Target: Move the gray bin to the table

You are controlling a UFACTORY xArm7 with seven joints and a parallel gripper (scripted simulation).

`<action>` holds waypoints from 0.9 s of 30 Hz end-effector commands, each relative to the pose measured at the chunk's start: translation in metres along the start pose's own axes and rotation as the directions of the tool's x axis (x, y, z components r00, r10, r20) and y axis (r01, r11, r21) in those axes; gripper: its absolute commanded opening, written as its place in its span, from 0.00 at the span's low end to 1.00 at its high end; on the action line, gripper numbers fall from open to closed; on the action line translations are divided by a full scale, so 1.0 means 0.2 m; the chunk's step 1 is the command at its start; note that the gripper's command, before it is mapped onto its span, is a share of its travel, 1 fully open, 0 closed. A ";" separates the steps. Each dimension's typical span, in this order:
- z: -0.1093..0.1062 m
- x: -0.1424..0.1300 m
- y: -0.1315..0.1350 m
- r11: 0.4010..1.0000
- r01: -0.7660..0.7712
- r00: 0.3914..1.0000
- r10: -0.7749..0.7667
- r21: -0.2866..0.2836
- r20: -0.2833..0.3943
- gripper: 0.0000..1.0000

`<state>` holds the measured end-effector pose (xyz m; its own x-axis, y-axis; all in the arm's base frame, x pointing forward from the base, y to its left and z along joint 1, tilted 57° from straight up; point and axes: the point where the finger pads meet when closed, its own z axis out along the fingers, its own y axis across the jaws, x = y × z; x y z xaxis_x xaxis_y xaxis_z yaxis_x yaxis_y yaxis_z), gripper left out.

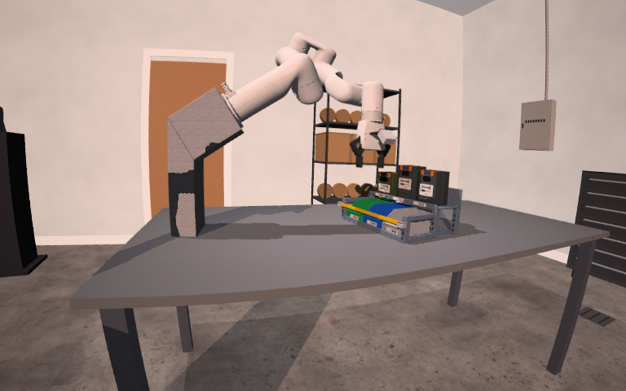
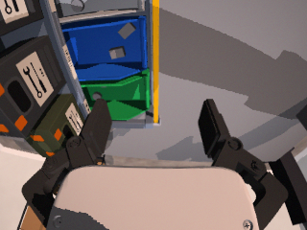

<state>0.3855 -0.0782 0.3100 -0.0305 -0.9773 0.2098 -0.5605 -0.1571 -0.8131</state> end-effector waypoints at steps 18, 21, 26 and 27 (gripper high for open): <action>-0.03 0.00 0.00 1.000 0.000 1.000 0.000 0.002 0.000 1.00; -0.04 0.00 -0.01 1.000 0.000 1.000 0.000 0.002 0.000 1.00; -0.04 0.00 -0.01 1.000 0.000 1.000 0.000 0.002 0.000 1.00; -0.04 0.00 -0.01 1.000 0.000 1.000 0.000 0.002 0.000 1.00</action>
<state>0.3794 -0.0770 0.3143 -0.0304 -0.9772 0.2099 -0.5603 -0.1572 -0.8132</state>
